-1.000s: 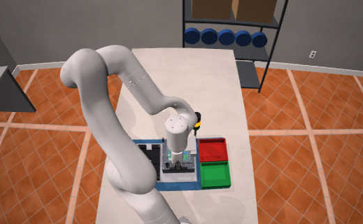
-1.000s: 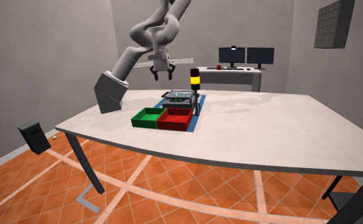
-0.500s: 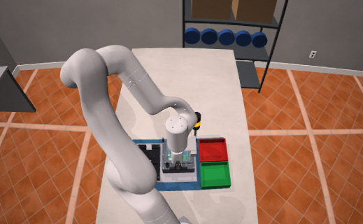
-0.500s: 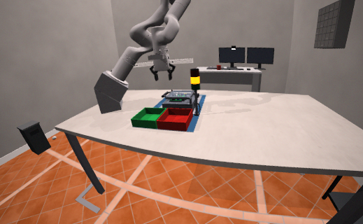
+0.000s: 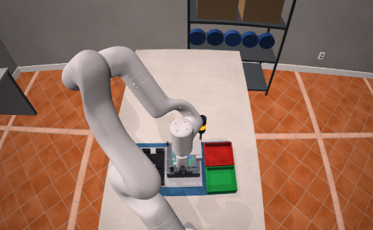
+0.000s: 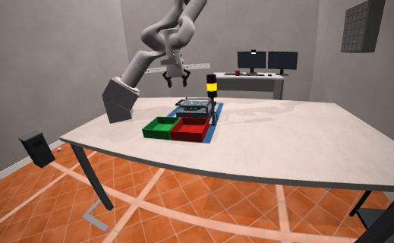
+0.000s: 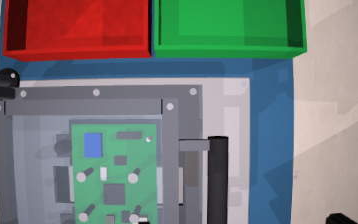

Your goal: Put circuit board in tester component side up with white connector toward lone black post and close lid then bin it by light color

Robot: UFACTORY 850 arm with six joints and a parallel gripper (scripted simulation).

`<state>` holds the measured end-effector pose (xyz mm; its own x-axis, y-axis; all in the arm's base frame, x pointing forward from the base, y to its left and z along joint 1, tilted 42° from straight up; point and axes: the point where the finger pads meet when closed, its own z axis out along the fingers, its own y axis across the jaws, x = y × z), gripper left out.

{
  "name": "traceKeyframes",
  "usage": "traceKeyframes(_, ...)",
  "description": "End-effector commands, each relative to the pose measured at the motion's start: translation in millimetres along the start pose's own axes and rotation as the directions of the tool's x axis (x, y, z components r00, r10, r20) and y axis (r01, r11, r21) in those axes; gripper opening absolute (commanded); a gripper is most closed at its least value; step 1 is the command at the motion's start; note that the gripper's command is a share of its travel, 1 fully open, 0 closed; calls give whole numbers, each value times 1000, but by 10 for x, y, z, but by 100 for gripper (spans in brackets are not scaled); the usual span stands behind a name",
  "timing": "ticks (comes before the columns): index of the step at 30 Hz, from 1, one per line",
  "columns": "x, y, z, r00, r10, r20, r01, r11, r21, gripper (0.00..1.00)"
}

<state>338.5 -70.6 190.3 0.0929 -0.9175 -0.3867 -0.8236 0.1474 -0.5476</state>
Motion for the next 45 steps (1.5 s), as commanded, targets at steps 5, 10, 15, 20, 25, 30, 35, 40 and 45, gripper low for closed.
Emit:
traceKeyframes(5, 2, -4, -2, 1000, 0, -1, 0, 1000, 1, 100)
traceKeyframes(10, 2, -4, -2, 1000, 0, -1, 0, 1000, 1, 100)
traceKeyframes(15, 2, -4, -2, 1000, 0, -1, 0, 1000, 1, 100)
traceKeyframes(20, 2, -4, -2, 1000, 0, -1, 0, 1000, 1, 100)
traceKeyframes(25, 2, -4, -2, 1000, 0, -1, 0, 1000, 1, 100)
traceKeyframes(30, 2, -4, -2, 1000, 0, -1, 0, 1000, 1, 100)
traceKeyframes(35, 2, -4, -2, 1000, 0, -1, 0, 1000, 1, 0)
traceKeyframes(40, 2, -4, -2, 1000, 0, -1, 0, 1000, 1, 0)
traceKeyframes(45, 2, -4, -2, 1000, 0, -1, 0, 1000, 1, 0)
